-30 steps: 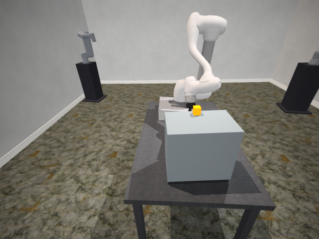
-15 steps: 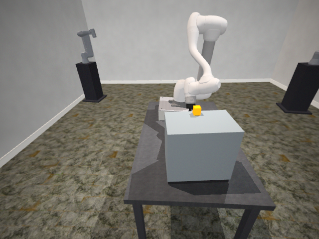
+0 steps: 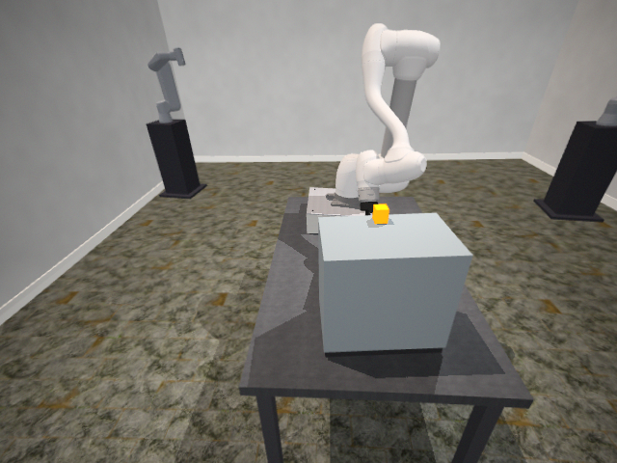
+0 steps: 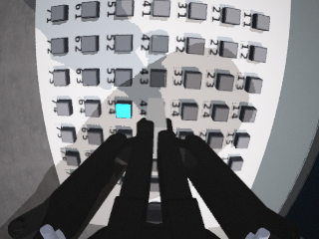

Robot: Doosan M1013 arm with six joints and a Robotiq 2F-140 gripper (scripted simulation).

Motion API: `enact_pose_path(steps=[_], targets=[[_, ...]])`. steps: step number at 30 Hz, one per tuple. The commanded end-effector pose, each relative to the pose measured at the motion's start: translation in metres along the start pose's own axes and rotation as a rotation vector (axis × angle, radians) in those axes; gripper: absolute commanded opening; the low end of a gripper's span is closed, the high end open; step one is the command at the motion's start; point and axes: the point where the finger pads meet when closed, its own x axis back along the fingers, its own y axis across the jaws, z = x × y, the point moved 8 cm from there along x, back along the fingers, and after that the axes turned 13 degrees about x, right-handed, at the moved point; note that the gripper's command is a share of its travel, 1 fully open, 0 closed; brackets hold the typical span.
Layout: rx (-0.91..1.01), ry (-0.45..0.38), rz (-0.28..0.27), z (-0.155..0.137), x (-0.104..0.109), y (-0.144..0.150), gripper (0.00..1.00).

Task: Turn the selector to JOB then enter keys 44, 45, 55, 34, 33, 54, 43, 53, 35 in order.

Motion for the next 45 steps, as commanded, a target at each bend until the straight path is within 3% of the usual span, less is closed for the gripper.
enact_pose_path(steps=[1,45], targets=[[-0.004,-0.001,-0.001,-0.0001,-0.0022,0.0012,0.0],[-0.004,-0.001,-0.001,-0.0001,0.0024,0.0012,0.0]])
